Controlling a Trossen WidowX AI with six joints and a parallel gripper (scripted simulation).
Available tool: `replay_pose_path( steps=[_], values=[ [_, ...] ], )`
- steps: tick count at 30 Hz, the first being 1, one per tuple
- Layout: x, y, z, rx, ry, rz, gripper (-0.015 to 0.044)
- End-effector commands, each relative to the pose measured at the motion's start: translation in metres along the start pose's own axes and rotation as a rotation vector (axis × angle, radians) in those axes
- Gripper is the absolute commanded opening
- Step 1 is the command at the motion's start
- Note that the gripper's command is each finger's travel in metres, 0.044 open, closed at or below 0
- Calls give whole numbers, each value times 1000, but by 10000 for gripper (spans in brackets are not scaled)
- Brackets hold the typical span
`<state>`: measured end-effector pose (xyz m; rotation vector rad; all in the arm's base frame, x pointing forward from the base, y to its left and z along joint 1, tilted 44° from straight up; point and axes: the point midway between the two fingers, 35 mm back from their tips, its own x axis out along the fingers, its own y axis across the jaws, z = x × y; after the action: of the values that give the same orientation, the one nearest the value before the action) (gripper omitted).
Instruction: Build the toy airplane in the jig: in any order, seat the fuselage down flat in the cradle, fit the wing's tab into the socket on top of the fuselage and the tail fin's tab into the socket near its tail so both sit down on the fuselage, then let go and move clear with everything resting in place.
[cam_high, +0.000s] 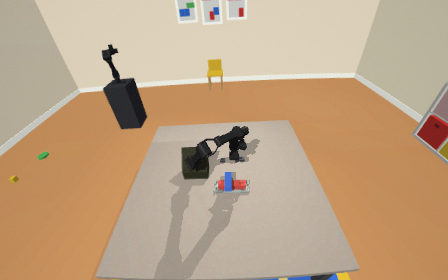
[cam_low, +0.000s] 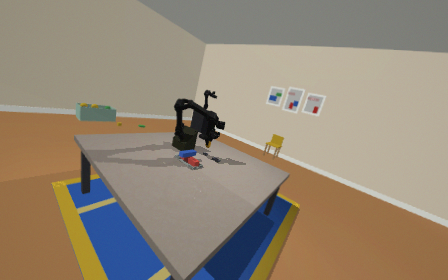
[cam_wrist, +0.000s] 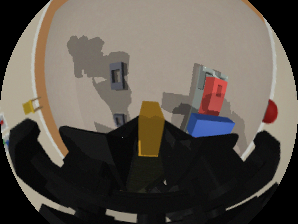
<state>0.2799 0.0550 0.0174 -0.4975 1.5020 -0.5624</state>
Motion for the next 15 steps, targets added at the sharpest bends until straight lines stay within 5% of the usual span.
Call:
replay_pose_path(
  steps=[1, 15],
  values=[
    [0, -11, 8, 3, -11, -1, 0],
    [4, -49, 25, 6, -21, -15, 0]
  ],
)
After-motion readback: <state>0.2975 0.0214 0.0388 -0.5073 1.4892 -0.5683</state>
